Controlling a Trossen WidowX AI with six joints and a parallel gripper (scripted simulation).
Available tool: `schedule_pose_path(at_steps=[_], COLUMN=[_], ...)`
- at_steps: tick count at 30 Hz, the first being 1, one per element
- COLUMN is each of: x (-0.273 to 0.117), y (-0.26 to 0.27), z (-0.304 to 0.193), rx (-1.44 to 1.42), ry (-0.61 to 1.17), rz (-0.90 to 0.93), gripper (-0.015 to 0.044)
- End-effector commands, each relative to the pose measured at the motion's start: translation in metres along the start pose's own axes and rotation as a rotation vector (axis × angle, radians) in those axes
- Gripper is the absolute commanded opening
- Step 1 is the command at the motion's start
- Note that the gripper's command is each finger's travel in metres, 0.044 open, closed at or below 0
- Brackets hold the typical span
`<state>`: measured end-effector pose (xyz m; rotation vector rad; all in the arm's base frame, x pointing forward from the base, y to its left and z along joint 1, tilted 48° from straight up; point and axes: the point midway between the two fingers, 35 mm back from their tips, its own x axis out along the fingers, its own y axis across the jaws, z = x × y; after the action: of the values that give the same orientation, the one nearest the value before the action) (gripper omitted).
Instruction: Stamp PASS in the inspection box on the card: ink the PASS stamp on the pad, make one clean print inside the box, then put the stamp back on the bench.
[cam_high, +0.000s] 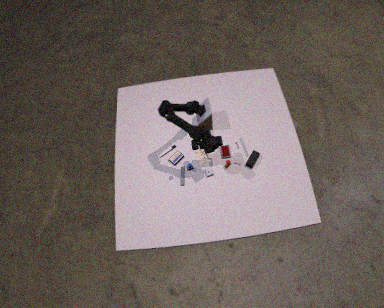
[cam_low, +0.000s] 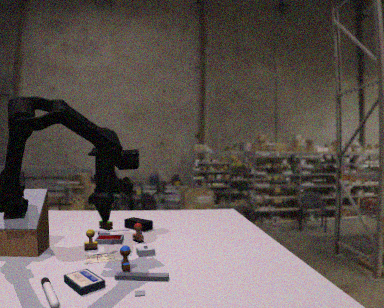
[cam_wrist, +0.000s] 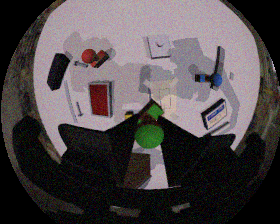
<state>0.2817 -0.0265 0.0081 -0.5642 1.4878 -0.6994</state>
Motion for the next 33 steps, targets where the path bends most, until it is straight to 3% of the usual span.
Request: schedule_pose_path(at_steps=[1, 20, 33], x=[-0.001, 0.010, 0.015], y=[0.022, 0.116, 0.120], z=[0.004, -0.009, -0.010], rx=[0.006, 0.014, 0.014], ry=[-0.003, -0.001, -0.001], rz=[0.004, -0.025, -0.026], gripper=[0.0000, 0.0000, 0.0000])
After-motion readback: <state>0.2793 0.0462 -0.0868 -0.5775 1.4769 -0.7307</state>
